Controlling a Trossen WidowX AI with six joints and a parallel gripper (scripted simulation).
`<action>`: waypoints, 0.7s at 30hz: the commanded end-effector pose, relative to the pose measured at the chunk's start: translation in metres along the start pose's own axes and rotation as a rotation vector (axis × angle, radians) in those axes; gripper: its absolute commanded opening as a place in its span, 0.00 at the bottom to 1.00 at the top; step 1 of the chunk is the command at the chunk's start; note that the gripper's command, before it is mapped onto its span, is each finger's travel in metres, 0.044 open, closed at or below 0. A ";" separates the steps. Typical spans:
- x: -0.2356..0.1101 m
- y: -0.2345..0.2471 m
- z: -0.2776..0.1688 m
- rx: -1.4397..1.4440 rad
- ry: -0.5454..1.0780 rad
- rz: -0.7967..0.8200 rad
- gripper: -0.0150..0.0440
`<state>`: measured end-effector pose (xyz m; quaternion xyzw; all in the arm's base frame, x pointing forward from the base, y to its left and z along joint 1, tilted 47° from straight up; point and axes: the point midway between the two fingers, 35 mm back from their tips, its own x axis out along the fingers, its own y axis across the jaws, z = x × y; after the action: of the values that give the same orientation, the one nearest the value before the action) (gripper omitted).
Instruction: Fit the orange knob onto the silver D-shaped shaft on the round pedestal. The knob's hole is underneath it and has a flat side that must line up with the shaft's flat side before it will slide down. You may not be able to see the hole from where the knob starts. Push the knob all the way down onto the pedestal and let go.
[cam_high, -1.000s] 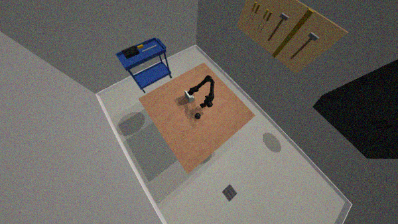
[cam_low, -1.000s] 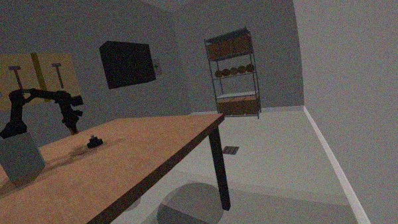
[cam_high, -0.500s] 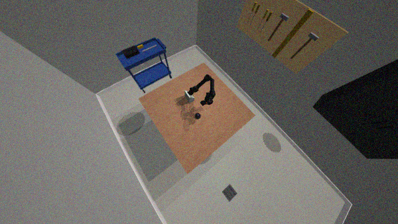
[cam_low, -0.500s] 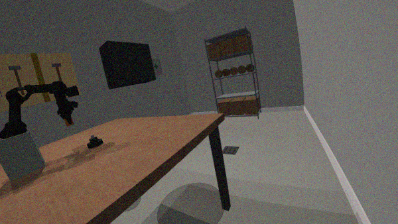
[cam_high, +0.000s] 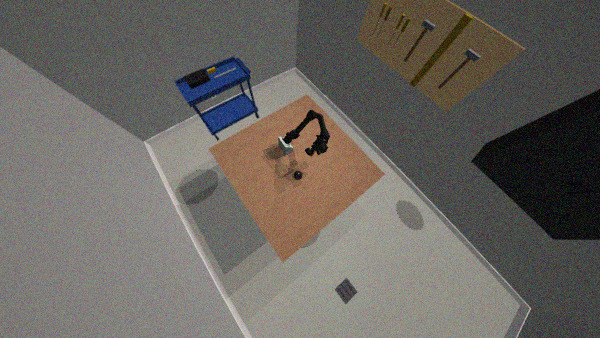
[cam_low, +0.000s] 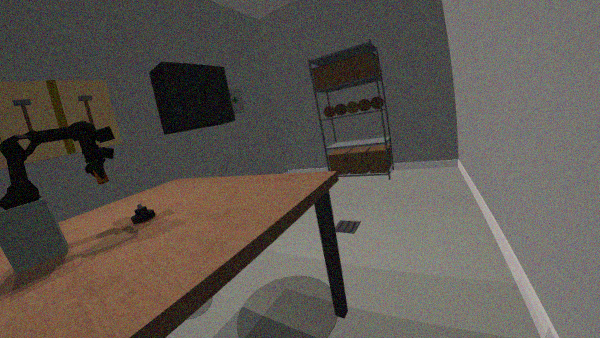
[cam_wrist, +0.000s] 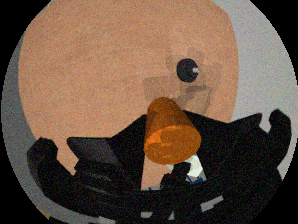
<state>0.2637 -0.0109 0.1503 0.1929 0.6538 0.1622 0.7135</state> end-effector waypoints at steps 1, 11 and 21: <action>-0.011 0.001 0.000 0.002 -0.005 -0.089 0.25; -0.033 0.003 0.000 0.003 -0.005 -0.307 0.25; -0.056 0.005 -0.001 0.003 -0.006 -0.524 0.25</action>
<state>0.2588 -0.0291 0.1939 0.0406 0.6805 -0.0031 0.7316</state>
